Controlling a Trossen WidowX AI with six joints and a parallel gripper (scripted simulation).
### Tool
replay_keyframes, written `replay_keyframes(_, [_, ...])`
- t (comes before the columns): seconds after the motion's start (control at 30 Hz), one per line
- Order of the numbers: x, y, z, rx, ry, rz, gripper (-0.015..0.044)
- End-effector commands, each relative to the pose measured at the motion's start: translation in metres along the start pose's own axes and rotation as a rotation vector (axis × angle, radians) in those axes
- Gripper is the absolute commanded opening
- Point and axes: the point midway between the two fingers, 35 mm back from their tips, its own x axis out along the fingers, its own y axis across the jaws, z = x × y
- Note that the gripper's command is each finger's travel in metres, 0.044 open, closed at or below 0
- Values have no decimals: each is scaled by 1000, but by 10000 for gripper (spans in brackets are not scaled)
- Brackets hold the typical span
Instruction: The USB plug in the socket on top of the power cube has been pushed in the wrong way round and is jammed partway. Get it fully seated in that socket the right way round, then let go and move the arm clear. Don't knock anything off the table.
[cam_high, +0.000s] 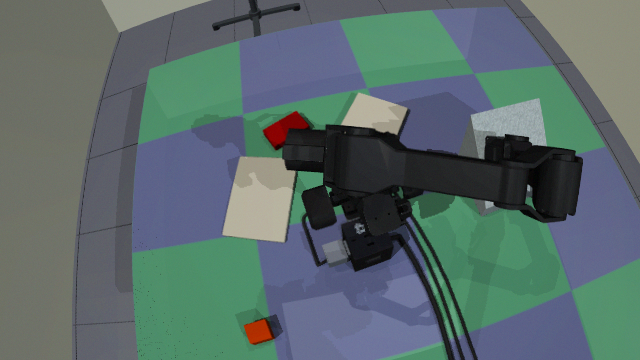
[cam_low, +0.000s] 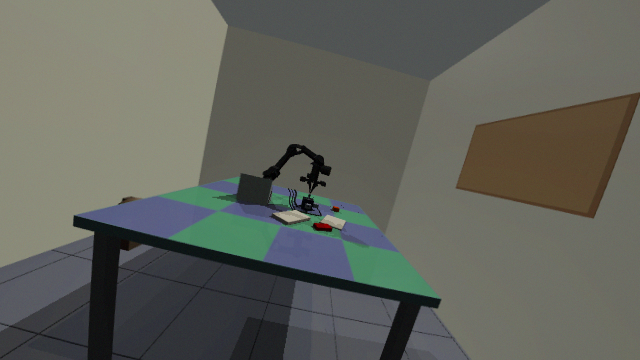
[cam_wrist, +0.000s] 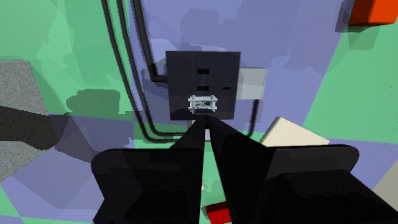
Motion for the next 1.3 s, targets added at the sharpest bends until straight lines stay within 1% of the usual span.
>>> replay_keyframes(0.0, [1, 0, 0, -6, -4, -1, 0])
replay_keyframes(1.27, [6, -1, 1, -14, -13, -1, 0])
